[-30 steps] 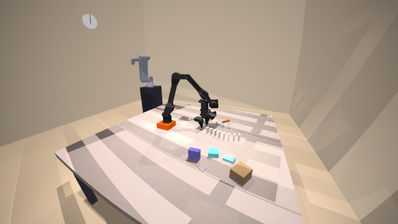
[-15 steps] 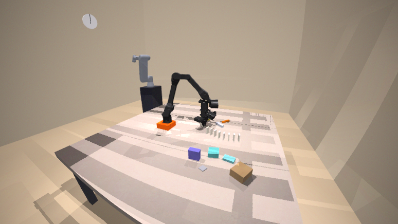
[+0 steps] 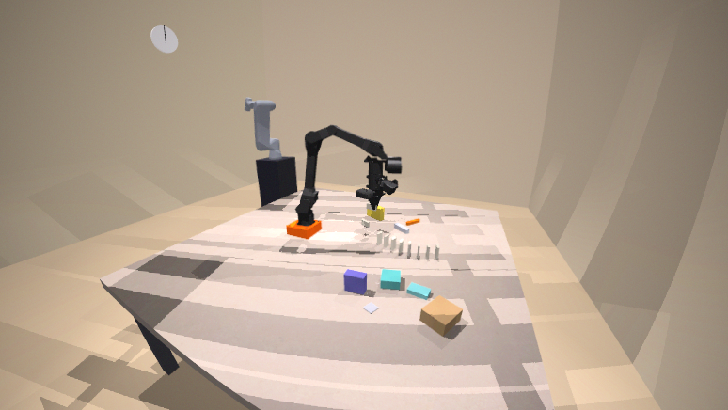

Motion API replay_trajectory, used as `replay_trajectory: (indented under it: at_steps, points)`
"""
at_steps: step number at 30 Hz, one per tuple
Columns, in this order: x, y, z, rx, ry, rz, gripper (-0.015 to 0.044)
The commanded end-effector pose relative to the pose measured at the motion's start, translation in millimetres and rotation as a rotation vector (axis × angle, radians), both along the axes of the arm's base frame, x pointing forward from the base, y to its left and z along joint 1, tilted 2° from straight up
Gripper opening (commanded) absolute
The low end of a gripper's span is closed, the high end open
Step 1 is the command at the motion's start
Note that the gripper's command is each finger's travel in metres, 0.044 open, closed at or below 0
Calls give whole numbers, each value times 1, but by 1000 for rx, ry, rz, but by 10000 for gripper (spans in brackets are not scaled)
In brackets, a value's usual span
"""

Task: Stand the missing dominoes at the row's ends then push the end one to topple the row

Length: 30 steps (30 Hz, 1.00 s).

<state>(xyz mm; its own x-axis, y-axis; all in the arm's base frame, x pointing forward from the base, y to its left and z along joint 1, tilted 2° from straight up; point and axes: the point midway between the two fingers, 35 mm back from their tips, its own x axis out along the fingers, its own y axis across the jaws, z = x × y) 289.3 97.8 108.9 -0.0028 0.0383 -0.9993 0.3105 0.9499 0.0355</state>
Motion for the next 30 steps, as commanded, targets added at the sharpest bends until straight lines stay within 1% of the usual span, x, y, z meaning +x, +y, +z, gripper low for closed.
replay_trajectory:
  at_steps: [1, 6, 8, 15, 19, 23, 25, 30]
  points:
    - [1, -4, 42, -1, -7, 4, 22]
    - [1, -5, 48, -1, -7, 7, 22]
    - [4, -15, 48, -3, -6, -38, 22]
    - [14, -118, 45, -13, 6, -498, 22]
    - [3, -177, 44, -17, 14, -768, 22]
    - [-17, -231, 42, -21, 23, -1026, 22]
    - [-22, -240, 42, -21, 25, -1071, 22]
    - [-22, -240, 42, -21, 25, -1071, 22]
